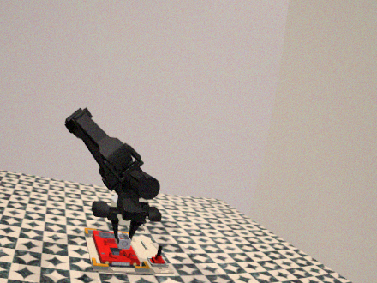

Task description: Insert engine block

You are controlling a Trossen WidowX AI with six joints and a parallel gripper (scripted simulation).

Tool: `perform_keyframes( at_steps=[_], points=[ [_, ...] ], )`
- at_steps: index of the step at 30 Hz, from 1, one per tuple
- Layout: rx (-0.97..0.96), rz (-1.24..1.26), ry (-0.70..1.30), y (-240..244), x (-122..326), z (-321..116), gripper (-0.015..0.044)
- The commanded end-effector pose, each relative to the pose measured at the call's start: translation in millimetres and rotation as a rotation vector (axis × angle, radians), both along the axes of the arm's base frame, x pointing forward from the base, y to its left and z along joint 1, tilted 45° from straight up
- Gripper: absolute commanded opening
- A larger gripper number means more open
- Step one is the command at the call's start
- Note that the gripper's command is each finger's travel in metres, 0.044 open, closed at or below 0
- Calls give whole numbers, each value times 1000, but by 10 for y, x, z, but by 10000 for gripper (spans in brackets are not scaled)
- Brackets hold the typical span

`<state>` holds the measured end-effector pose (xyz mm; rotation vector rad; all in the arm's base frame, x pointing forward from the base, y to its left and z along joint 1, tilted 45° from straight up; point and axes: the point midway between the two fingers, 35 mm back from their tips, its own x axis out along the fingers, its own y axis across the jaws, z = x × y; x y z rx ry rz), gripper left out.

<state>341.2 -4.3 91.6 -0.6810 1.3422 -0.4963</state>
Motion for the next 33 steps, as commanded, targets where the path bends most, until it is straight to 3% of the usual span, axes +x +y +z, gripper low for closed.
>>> perform_keyframes(
  at_steps=[1, 3, 9, 33],
  points=[
    [-9, 0, -9, -96, -45, 48, 0],
    [-9, -1, -10, -114, -54, 52, 0],
    [-10, 1, -8, -114, -53, 50, 157],
    [-9, -2, -11, -110, -38, 55, 159]
  ],
)
